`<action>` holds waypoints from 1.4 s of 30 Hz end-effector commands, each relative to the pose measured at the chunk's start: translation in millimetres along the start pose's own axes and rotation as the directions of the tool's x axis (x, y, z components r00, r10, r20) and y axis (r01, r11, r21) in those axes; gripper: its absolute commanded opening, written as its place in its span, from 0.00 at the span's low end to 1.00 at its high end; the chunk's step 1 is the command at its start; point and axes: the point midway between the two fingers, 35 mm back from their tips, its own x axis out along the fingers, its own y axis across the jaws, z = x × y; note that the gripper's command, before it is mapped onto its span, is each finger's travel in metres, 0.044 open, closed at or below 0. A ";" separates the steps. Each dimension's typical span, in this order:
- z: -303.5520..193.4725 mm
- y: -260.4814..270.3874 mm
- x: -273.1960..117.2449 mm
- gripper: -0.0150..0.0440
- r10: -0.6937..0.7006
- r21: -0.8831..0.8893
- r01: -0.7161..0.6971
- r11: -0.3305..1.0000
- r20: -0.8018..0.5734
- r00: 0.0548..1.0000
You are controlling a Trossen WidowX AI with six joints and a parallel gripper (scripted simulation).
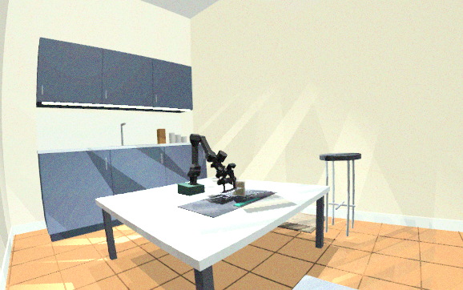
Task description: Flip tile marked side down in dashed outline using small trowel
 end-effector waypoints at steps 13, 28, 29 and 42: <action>43.9 20.3 -14.7 0.25 0.009 -0.002 -0.009 1.000 0.009 1.000; 57.4 24.9 -20.6 0.25 0.012 -0.003 -0.012 1.000 0.010 1.000; 57.4 24.9 -20.6 0.25 0.012 -0.003 -0.012 1.000 0.010 1.000; 57.4 24.9 -20.6 0.25 0.012 -0.003 -0.012 1.000 0.010 1.000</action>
